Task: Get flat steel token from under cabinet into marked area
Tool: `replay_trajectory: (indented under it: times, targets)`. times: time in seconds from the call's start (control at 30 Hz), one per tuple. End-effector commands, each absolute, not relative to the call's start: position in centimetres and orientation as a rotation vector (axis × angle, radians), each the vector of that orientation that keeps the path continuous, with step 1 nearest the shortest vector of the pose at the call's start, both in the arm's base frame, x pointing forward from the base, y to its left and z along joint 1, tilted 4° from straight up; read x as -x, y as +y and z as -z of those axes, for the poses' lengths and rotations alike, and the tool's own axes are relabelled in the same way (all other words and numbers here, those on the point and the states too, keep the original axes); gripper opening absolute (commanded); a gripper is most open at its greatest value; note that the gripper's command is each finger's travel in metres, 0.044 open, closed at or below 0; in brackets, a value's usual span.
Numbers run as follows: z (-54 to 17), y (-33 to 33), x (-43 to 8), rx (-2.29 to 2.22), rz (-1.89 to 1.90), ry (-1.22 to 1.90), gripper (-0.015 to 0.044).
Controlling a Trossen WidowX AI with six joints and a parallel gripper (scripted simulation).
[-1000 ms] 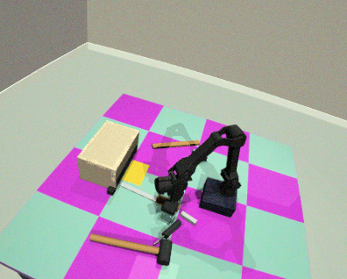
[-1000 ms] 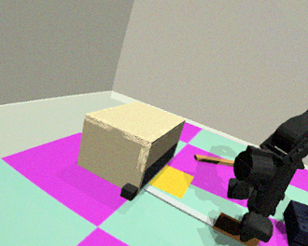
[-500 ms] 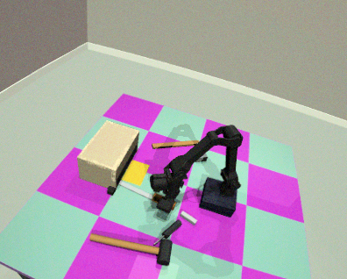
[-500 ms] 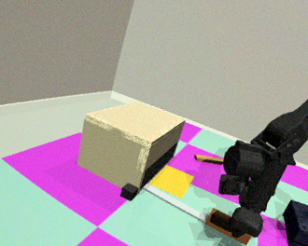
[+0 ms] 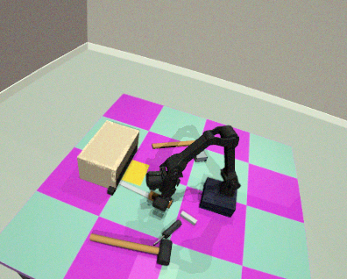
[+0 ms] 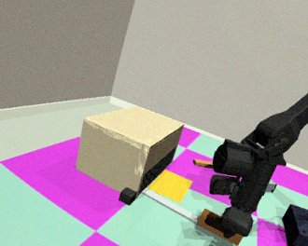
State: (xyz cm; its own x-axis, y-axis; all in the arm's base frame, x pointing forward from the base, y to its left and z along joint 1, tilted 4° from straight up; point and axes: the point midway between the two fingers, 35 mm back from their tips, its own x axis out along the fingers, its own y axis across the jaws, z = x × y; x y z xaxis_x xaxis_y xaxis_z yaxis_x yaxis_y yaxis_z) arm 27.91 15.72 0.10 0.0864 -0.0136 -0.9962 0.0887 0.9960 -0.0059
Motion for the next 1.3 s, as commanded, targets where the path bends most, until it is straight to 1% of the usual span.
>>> replay_trajectory:
  times: [0.0,1.27]
  targets:
    - [-0.2,15.6,-28.7,-0.06,0.073,1.481,0.0]
    - [-0.7,15.2,-33.2,-0.061,0.074,1.477,0.0]
